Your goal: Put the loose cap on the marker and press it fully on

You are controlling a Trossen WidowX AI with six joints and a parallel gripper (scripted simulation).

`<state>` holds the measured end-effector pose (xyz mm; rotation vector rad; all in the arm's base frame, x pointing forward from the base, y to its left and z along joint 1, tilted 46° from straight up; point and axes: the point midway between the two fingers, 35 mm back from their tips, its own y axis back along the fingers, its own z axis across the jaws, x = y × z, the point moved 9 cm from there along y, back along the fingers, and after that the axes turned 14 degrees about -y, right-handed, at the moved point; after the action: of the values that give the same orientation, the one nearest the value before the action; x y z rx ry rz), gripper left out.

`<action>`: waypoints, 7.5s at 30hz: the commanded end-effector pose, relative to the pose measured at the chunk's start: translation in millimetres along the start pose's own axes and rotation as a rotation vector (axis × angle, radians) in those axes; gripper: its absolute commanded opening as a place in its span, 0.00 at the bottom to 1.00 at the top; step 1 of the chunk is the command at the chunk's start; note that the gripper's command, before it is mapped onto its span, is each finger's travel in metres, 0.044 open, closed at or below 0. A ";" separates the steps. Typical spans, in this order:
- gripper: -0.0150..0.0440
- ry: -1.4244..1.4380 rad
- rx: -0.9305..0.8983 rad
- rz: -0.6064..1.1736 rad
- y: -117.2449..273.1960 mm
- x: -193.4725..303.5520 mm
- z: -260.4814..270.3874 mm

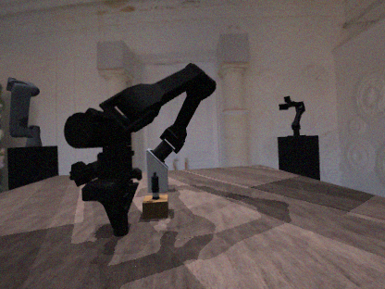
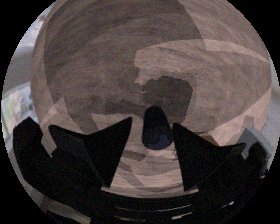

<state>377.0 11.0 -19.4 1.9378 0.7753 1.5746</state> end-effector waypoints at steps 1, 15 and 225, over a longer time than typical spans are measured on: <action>0.68 -0.012 0.009 0.005 -7.7 -1.5 -2.0; 0.41 -0.012 0.009 0.005 -7.7 -1.2 -2.1; 0.25 1.617 0.008 0.012 112.8 31.8 -112.0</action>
<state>285.9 -45.2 106.9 0.2375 1.2413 2.9468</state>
